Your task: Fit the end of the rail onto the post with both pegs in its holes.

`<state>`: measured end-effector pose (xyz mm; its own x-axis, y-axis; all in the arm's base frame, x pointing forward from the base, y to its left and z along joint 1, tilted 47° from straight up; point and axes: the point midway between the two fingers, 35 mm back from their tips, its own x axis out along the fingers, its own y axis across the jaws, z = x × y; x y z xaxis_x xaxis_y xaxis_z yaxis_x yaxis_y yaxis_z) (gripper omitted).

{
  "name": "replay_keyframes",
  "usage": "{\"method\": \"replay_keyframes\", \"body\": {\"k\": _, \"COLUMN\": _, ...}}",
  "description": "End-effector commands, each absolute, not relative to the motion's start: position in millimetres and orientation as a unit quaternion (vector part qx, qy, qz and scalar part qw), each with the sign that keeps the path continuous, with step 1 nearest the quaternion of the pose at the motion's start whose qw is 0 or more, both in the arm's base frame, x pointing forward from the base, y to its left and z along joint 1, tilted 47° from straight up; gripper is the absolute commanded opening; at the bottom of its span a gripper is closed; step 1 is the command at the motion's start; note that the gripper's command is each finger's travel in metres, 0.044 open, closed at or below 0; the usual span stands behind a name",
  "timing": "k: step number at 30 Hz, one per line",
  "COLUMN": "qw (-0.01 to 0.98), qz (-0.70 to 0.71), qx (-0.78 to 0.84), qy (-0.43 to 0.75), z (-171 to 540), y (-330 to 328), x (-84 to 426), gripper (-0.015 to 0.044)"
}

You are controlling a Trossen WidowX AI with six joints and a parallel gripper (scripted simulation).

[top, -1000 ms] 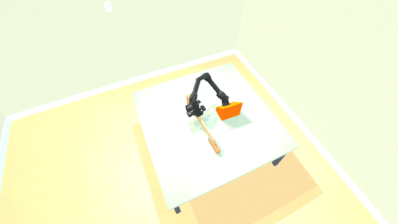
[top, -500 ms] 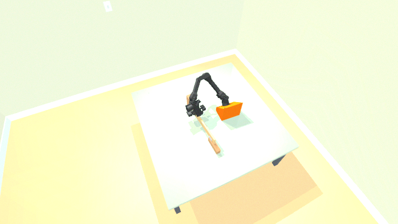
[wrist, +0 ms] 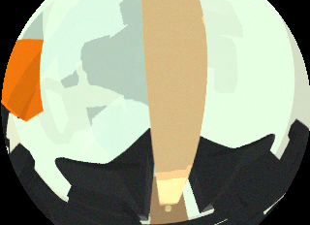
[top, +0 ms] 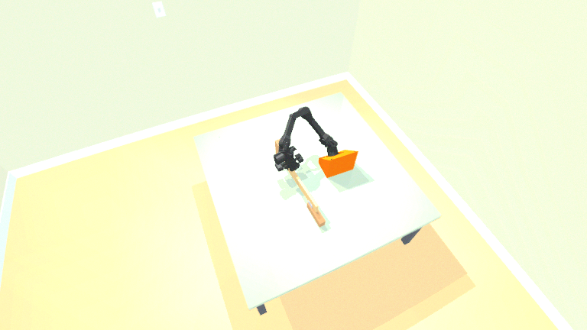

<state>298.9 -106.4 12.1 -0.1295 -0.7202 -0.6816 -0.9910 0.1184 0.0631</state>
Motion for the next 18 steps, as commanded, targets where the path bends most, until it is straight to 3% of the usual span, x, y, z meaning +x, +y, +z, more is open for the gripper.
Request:
{"method": "replay_keyframes", "body": {"k": 1, "qw": 0.260, "qz": 0.267, "qx": -0.610, "qy": 0.699, "z": 14.6, "y": -101.3, "x": 302.8, "gripper": 0.0000}}
{"method": "replay_keyframes", "body": {"k": 18, "qw": 0.260, "qz": 0.267, "qx": -0.610, "qy": 0.699, "z": 20.5, "y": -95.2, "x": 304.2, "gripper": 0.0000}}
